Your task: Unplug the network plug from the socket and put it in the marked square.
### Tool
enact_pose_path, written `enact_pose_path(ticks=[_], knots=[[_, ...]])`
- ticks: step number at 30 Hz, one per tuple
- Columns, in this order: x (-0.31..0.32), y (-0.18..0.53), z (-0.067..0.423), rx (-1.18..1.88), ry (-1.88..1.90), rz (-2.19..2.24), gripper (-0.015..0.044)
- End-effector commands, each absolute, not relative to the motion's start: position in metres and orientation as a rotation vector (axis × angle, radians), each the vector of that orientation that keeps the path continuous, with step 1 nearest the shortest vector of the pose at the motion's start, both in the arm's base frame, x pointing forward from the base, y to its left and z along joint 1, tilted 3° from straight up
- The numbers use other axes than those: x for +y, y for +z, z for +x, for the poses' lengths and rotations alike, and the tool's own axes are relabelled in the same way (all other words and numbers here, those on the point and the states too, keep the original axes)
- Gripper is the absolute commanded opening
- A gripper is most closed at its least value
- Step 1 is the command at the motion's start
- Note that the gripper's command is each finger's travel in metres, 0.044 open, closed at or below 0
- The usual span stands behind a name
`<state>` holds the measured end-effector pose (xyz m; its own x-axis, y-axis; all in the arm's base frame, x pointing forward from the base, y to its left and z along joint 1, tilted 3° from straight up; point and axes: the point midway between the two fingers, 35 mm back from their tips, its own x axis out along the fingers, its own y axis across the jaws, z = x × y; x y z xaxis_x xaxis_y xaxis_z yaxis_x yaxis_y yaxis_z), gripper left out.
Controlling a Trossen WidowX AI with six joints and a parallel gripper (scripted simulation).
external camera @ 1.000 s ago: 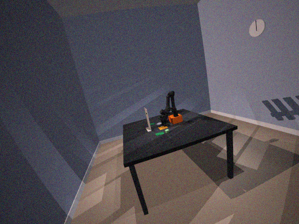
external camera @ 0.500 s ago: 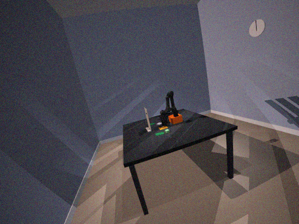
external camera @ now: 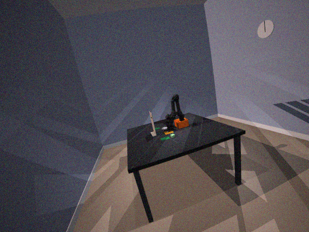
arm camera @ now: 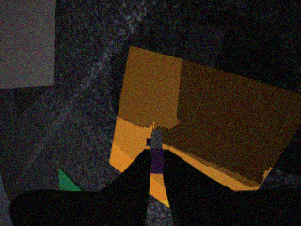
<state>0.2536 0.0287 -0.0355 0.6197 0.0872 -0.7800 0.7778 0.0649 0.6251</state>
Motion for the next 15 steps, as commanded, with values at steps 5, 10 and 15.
enact_pose_path(ticks=[5,10,15], knots=[[0.0288,-0.0353,0.2536,0.783,-0.611,1.433,0.0131],[0.0288,-0.0353,0.2536,0.783,-0.611,1.433,0.0156],[0.0285,-0.0338,0.2527,0.783,-0.611,1.433,0.0156]])
